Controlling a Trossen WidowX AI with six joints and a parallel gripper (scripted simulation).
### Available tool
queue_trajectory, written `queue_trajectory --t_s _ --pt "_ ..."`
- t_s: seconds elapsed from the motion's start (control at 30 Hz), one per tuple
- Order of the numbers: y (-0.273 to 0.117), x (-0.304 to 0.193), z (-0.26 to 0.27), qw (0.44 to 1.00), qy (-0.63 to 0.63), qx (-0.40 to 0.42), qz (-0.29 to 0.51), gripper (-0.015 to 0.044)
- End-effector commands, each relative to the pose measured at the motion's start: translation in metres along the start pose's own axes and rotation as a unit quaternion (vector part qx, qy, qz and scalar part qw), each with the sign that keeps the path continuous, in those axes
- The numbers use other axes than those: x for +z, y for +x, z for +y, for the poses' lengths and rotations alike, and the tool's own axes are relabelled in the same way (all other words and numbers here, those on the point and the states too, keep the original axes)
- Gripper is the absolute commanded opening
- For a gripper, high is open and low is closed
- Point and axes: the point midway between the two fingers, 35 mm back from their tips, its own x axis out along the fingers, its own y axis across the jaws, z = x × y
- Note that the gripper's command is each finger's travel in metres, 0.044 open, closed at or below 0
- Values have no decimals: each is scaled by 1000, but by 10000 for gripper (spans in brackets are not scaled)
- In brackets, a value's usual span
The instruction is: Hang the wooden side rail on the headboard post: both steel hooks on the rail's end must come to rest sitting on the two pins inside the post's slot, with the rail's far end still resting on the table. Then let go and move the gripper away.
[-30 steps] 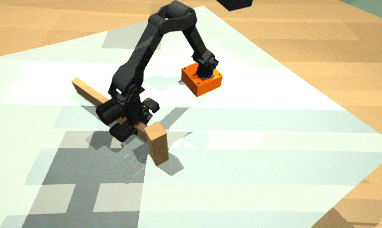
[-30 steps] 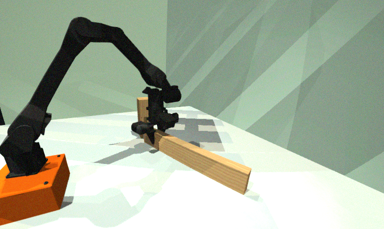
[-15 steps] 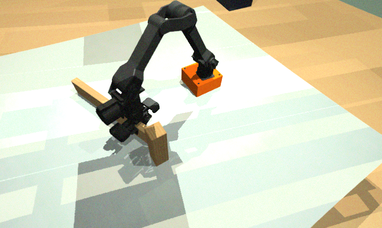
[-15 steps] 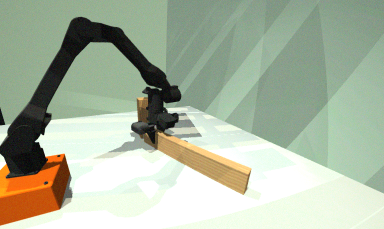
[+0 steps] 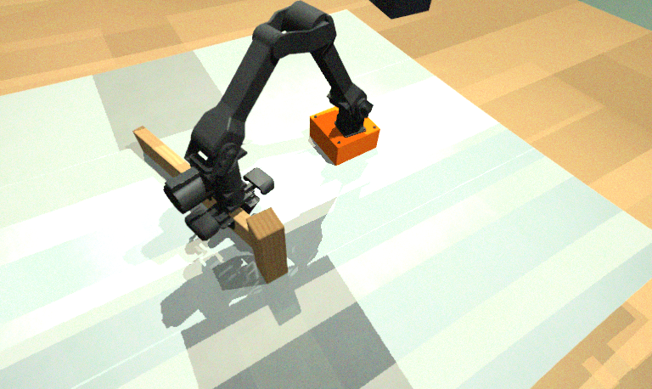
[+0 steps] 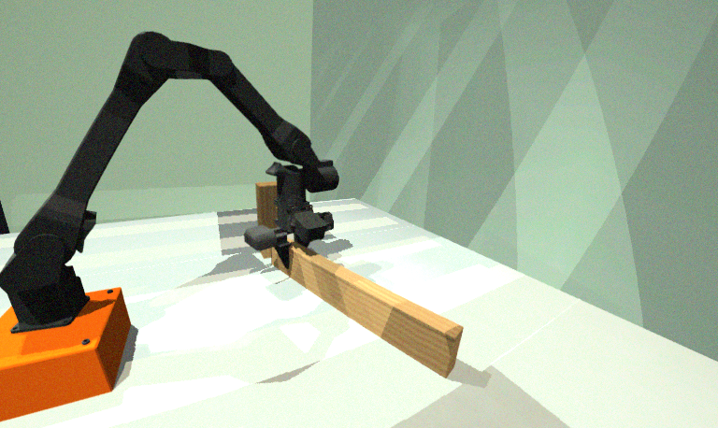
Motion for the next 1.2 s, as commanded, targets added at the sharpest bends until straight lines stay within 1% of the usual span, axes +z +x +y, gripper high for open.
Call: queue_trajectory --t_s 0.0,0.8,0.83,1.17 --pt "0 2 0 1000 27 0 -1 0" --pt "0 -2 -19 991 132 -1 -1 0" --pt "0 -1 -13 994 113 2 0 0" --pt "0 -1 -13 993 120 1 0 0"
